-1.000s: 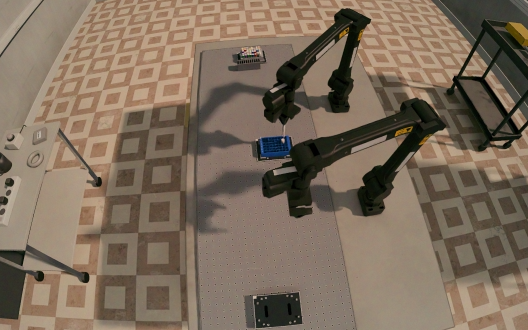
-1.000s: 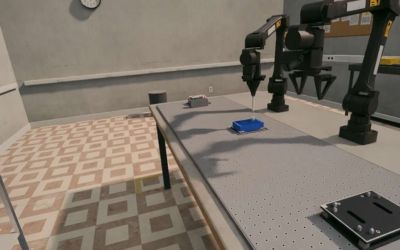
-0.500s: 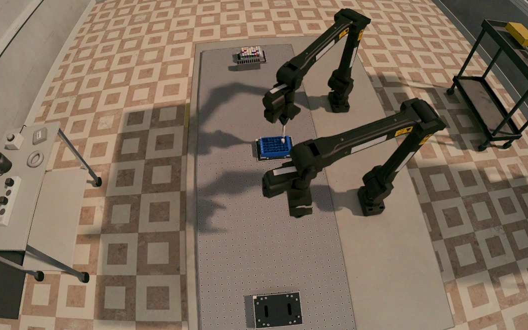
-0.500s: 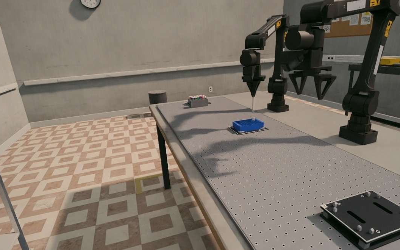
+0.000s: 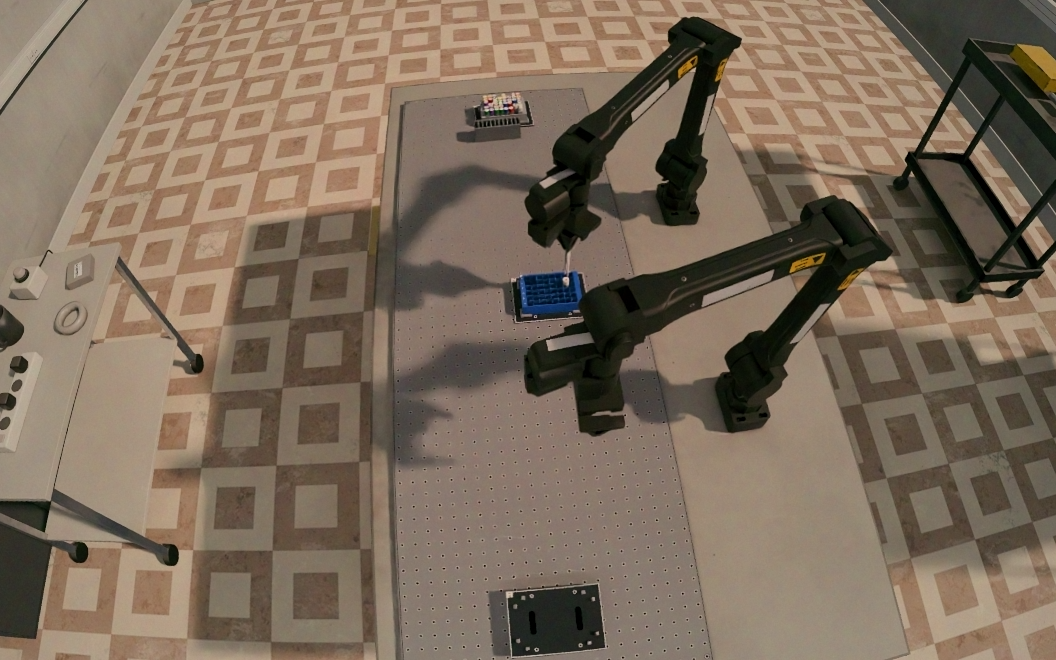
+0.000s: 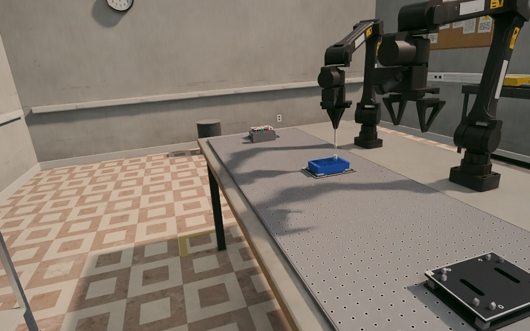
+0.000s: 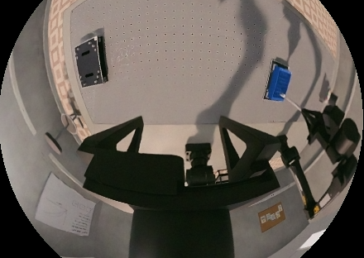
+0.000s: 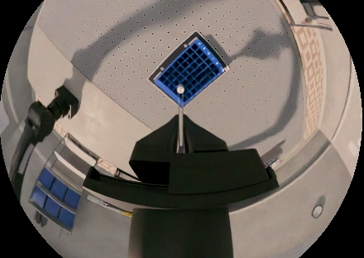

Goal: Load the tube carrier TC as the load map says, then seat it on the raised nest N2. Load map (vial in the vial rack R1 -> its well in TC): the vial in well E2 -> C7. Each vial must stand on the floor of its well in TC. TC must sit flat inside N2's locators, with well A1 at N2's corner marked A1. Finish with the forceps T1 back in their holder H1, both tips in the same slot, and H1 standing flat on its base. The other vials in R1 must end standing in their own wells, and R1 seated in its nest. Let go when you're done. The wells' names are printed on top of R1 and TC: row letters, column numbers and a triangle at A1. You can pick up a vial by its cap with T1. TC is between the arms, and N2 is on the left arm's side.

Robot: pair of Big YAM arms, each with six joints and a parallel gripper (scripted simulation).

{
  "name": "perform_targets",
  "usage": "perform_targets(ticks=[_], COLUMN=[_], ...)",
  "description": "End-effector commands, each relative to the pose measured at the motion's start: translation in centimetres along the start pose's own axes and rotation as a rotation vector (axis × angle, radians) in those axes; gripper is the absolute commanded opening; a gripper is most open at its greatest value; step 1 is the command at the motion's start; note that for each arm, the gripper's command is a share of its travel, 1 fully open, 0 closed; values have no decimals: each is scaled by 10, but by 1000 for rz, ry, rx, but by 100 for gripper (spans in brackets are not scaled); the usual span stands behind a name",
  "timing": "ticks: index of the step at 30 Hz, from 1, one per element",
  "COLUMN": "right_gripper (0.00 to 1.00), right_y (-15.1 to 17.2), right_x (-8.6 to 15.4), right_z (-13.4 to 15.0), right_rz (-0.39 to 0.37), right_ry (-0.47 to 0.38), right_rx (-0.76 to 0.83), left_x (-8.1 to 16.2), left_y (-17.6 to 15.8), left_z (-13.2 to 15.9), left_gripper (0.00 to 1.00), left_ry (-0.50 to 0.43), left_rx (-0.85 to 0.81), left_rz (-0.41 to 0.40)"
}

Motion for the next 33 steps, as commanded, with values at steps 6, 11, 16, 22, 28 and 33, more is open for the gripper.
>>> perform_targets(ticks=[6,11,16,22,28,33], right_gripper=[7,7,7,7,7,7], right_y=[-6,-5,-4,-5,-4,-4], right_x=[2,-4,-8,-6,-8,-11], right_z=[-7,-2,-1,-4,-1,0], right_rz=[5,0,-2,1,-1,-3], right_ry=[-19,-6,-2,-10,-5,0], right_rx=[-1,-1,-1,-1,-1,-1], left_x=[14,14,14,14,14,14], left_y=[1,1,1,1,1,1], left_z=[-8,-8,-8,-8,-8,-8], left_gripper=[100,100,100,100,100,100], left_ry=[-35,-35,-35,-35,-35,-35], left_rx=[6,6,6,6,6,6], left_rz=[-1,-1,-1,-1,-1,-1])
Point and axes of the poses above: on each arm, the point where the finger pads meet when closed, its own x axis back along the fingers, its own y axis across the jaws, z = x × y, the point moved 1 cm from there along x, back along the fingers, and after that the axes turned 14 degrees about x, right-handed, at the moved point
